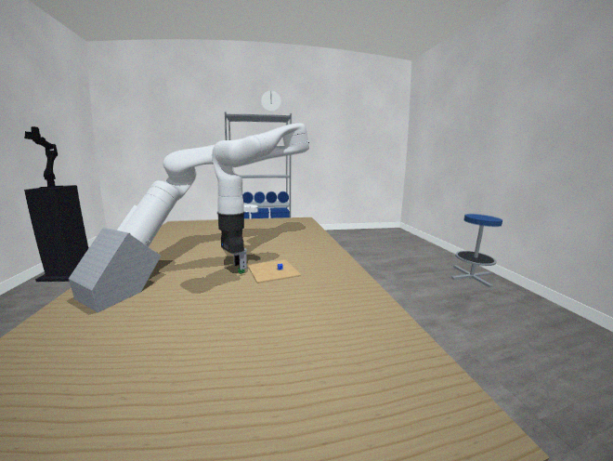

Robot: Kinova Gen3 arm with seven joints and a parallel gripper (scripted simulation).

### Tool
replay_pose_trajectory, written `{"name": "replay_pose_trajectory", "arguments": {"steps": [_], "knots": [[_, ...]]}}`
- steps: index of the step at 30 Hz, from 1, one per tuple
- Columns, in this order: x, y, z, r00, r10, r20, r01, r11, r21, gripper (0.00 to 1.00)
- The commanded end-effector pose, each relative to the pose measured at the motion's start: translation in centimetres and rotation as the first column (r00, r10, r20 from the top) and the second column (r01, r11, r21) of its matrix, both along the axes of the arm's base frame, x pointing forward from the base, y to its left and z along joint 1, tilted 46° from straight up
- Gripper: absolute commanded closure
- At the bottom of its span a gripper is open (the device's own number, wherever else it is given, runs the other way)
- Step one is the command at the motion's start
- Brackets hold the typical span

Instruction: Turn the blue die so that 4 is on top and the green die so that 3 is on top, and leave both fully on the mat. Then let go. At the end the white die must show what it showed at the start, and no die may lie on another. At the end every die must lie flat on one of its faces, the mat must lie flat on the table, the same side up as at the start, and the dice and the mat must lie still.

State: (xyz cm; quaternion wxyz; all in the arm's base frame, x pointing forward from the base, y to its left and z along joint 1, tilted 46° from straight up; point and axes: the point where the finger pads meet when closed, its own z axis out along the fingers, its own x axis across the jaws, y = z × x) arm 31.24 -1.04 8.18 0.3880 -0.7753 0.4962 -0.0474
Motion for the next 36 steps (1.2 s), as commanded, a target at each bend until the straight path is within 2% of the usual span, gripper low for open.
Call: {"name": "replay_pose_trajectory", "arguments": {"steps": [1, 13, 36], "knots": [[0.1, 0.1, -0.2, 1.000, 0.002, -0.001, -0.002, 1.000, 0.001, 0.36], [0.7, 0.8, -1.1, 1.000, 0.001, -0.001, -0.001, 1.000, 0.003, 0.36], [0.8, 1.0, -1.2, 1.000, -0.001, -0.002, 0.001, 1.000, 0.003, 0.36]]}}
